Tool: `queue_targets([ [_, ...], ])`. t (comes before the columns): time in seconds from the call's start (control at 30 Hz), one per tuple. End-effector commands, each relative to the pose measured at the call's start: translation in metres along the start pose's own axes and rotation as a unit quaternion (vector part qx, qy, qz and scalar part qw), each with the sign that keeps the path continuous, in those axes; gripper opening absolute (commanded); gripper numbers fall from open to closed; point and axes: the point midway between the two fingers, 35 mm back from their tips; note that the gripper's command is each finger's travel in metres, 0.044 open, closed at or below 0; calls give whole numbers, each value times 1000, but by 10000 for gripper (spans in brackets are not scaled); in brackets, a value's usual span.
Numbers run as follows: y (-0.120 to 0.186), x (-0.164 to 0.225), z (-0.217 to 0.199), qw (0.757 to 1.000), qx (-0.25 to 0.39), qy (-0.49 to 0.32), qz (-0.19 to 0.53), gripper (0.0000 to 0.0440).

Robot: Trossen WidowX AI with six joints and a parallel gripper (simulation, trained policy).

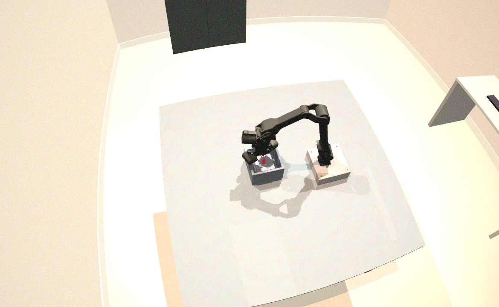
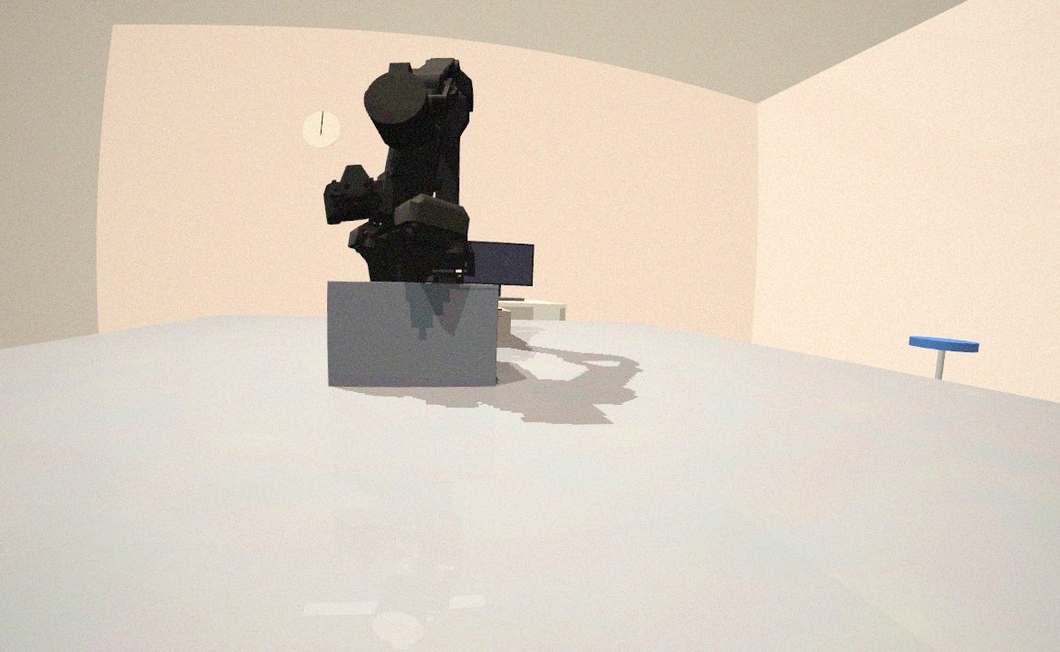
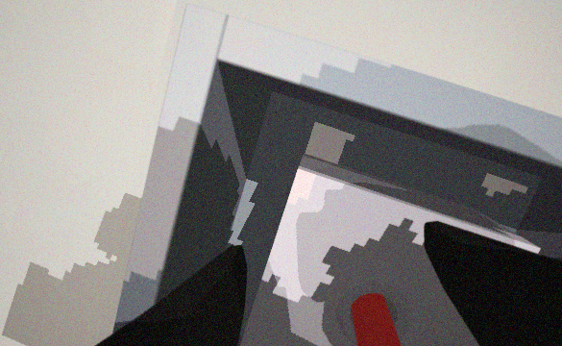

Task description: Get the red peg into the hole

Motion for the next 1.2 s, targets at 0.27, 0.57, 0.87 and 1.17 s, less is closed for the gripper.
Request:
queue_targets([
  [0.27, 5, -32, 18, 999, -24, -1, -25, 440],
  [0.57, 13, -60, 30, 997, -45, -10, -59, 440],
  [0.87, 14, -61, 30, 997, -47, -10, -61, 440],
  [1.17, 14, -61, 30, 997, -47, -10, -61, 440],
])
Point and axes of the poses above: the point midway between the two fingers, 35 mm back from their tips, its own y axis back along the fingers, its own z axis across the jaws, x = y × z, and after that the axes turned 4 degrees about -y, right-handed
